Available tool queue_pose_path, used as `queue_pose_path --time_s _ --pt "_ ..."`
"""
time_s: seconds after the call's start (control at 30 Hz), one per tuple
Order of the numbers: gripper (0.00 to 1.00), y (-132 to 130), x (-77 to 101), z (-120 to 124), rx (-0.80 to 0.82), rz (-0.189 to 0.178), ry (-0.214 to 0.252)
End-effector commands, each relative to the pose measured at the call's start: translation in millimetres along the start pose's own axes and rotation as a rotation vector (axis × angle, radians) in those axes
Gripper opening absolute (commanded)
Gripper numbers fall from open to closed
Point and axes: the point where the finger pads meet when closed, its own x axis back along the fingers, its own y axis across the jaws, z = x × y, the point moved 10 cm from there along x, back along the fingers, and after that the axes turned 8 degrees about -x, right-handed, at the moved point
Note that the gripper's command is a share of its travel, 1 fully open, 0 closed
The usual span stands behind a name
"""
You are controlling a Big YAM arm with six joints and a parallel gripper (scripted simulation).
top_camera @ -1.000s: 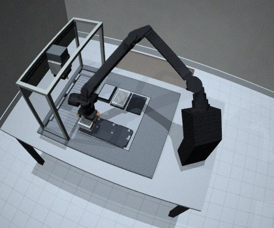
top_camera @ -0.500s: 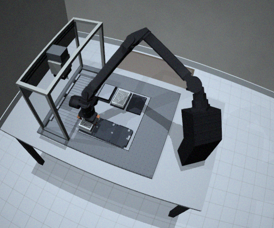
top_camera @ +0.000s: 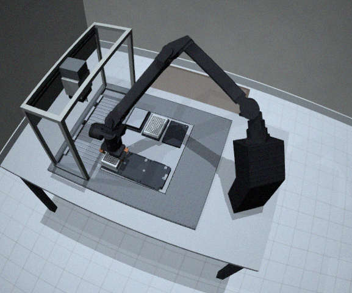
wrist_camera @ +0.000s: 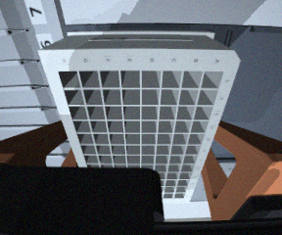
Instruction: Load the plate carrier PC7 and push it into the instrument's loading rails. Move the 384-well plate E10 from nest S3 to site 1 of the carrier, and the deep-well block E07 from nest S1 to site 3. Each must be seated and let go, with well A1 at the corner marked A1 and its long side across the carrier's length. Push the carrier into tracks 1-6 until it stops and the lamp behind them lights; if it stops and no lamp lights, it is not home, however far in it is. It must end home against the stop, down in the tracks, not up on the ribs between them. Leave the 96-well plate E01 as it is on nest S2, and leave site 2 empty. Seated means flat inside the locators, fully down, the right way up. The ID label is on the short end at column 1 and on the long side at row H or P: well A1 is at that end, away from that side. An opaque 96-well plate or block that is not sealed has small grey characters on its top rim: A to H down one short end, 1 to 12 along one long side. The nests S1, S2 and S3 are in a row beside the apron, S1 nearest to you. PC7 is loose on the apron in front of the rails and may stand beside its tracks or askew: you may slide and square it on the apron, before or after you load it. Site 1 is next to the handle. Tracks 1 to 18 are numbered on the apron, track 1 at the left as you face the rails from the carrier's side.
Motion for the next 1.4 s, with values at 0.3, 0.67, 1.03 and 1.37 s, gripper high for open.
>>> queue_pose_path --time_s 0.3,0.67,1.03,1.37 --pt "0.0 5.0 14.0 21.7 0.024 -0.034 0.023" --pt "0.0 5.9 -5.4 2.6 -0.002 -0.012 0.004" --pt "0.0 4.6 -7.8 1.9 -0.001 -0.01 0.003" --pt "0.0 5.1 -9.3 1.8 -0.001 -0.011 0.004"
